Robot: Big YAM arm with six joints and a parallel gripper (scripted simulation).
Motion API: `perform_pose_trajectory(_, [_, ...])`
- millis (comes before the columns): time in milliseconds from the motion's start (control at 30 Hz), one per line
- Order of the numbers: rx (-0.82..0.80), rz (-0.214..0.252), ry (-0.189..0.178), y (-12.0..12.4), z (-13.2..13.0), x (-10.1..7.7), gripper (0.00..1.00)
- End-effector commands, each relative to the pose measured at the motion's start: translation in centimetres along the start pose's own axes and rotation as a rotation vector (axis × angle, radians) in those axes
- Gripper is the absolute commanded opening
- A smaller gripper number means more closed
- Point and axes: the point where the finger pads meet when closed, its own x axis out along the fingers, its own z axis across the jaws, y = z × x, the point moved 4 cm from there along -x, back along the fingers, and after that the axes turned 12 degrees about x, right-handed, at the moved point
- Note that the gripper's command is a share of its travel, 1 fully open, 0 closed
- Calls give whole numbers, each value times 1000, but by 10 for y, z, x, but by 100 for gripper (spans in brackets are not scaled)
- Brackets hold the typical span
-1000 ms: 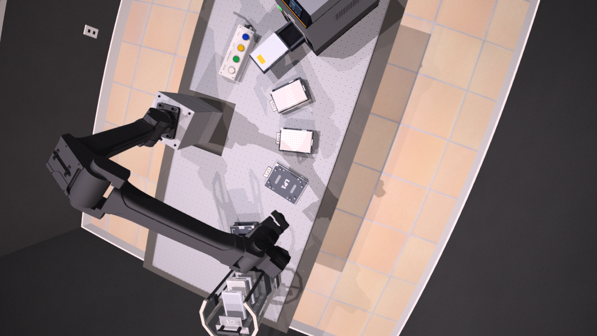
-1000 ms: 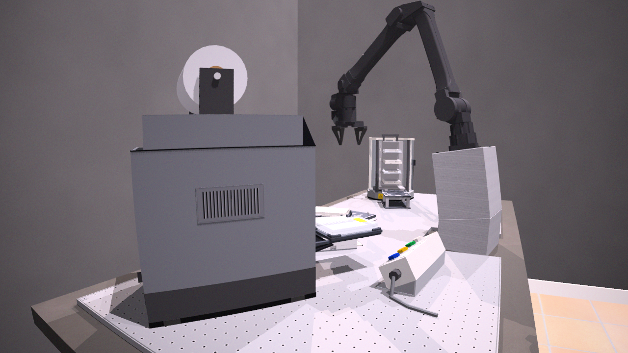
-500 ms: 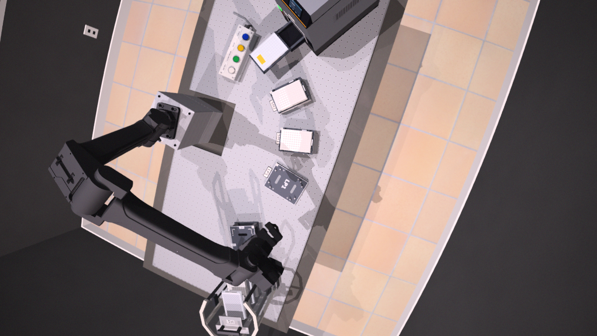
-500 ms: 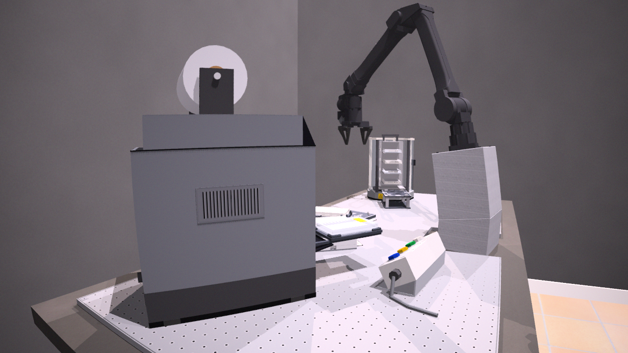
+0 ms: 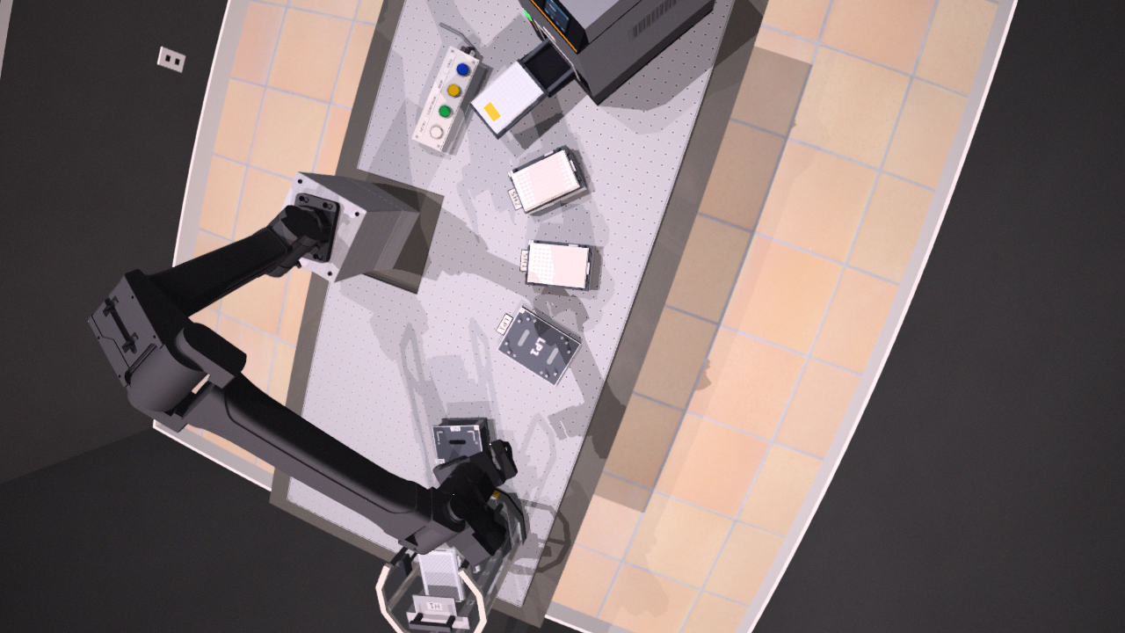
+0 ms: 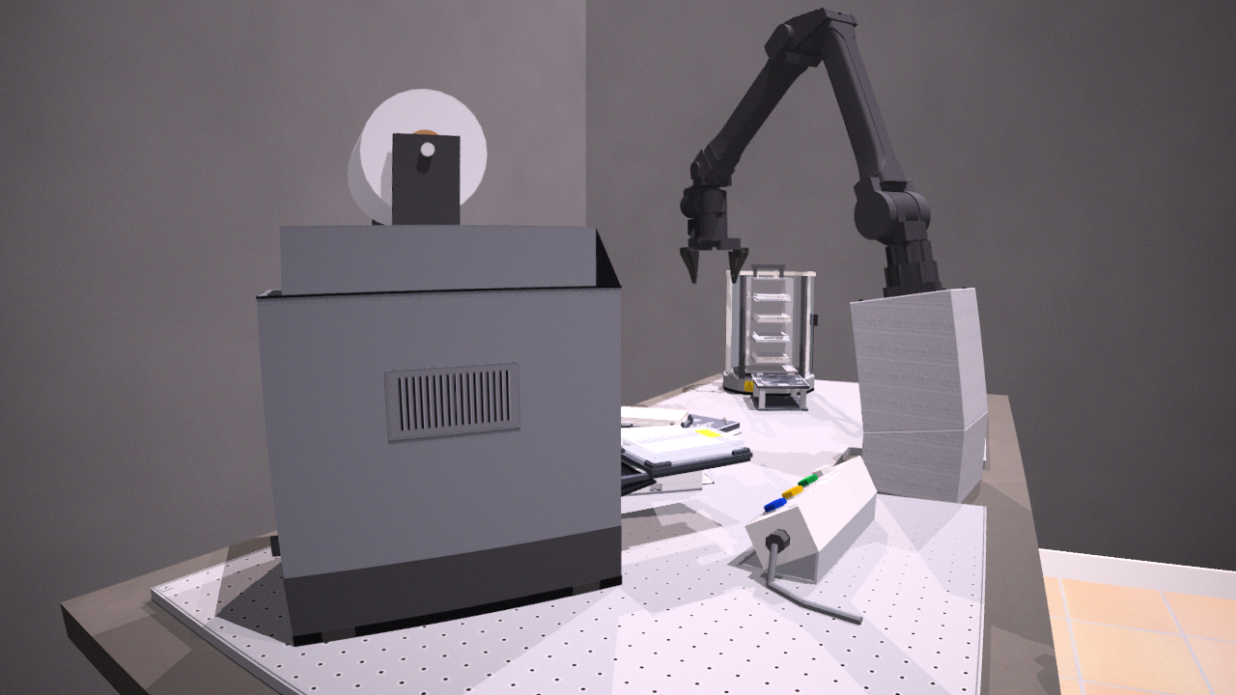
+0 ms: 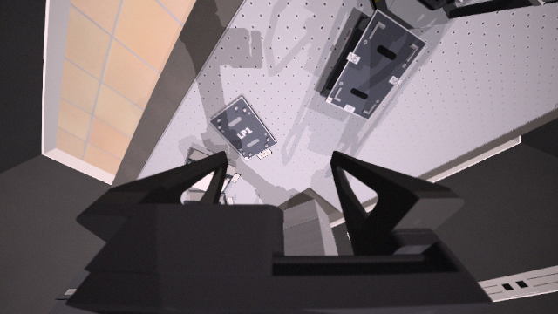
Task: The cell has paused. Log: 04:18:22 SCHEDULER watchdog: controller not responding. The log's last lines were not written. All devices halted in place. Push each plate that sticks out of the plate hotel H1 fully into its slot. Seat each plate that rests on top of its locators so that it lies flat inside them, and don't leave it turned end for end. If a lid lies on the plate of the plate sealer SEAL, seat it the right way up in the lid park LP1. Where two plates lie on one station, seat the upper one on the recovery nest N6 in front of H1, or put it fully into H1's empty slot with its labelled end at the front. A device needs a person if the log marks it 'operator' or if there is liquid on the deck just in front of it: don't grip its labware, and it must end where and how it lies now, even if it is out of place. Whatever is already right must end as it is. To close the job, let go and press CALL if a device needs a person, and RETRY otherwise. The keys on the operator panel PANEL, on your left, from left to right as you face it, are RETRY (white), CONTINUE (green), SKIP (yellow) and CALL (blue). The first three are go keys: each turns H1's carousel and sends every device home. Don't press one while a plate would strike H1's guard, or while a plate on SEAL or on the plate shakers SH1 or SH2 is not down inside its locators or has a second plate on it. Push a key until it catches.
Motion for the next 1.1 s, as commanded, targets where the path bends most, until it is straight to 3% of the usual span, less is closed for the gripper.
perform_pose_trajectory(0, [149,-55,-26,-28,-1,-21,100])
perform_pose_trajectory(433, [134,-40,-18,-40,-37,-16,100])
perform_pose_trajectory(467, [132,-65,-27,-42,-39,-30,100])
perform_pose_trajectory(600, [134,-38,-16,-47,-53,-14,100])
perform_pose_trajectory(733, [133,-49,-19,-52,-65,-22,100])
perform_pose_trajectory(900, [134,-37,-14,-58,-82,-14,100])
perform_pose_trajectory(1000, [134,-44,-16,-59,-84,-19,100])
perform_pose_trajectory(1033, [131,-73,-24,-62,-86,-35,100])
perform_pose_trajectory(1067, [132,-61,-20,-63,-90,-28,100])
